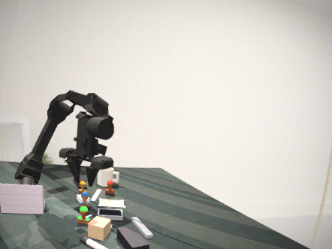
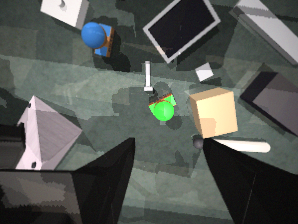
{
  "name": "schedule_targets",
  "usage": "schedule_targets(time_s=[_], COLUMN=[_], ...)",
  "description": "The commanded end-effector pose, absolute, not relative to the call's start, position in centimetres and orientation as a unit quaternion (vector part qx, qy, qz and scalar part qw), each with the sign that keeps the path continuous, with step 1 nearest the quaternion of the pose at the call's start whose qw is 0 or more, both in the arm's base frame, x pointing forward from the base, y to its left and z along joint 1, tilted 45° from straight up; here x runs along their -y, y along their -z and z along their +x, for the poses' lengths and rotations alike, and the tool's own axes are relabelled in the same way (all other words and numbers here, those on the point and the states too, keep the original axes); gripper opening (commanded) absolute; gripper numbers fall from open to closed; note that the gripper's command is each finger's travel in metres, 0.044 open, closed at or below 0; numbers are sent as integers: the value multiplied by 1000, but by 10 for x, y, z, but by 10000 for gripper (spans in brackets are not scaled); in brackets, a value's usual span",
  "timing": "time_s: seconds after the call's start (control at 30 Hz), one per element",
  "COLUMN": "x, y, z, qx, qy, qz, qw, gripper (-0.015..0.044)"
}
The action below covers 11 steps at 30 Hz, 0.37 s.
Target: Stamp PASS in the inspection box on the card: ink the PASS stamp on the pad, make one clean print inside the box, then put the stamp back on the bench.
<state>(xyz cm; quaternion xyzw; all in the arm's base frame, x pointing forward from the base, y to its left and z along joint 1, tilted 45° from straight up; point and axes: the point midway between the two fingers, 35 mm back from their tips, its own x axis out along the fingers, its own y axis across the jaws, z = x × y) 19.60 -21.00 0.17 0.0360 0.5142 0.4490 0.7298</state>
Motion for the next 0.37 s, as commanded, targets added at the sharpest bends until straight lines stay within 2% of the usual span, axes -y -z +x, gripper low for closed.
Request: schedule_targets(time_s=[0.0,0.33], x=[210,210], y=[-2,-2], z=[195,196], qx=[-514,-514], qy=[-450,-449], qz=[35,36], qw=[729,730], gripper=[264,264])
